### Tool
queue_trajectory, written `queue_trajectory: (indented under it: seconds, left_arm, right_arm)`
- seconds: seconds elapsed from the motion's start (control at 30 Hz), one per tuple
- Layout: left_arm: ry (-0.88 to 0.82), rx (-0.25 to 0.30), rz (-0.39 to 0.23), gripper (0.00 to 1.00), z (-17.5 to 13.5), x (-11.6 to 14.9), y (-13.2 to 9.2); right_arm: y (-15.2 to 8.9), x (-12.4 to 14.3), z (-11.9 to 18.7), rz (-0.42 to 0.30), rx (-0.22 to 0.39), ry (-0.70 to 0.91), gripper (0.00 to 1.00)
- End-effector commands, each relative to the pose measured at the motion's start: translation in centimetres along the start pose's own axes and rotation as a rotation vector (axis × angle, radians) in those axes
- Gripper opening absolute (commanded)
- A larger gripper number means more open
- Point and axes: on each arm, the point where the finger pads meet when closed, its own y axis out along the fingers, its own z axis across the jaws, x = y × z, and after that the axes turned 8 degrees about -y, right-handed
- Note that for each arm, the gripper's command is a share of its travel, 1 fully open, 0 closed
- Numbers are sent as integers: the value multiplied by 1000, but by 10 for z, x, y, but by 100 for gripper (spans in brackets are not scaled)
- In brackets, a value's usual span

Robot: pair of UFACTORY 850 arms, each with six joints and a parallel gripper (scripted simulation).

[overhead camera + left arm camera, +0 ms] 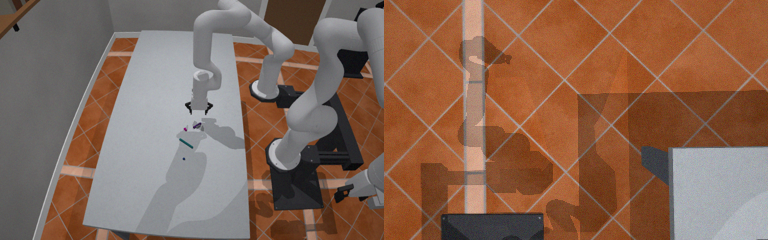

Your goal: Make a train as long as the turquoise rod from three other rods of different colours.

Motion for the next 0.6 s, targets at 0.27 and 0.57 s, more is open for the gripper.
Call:
queue_trajectory:
  seconds: [0.27, 0.57]
  left_arm:
    - [0, 0, 2, 100, 0, 0, -1]
    - [0, 0, 2, 100, 0, 0, -1]
  right_arm:
    - [0, 14, -16, 16, -19, -248, 100]
    - [1, 29, -28, 33, -25, -481, 100]
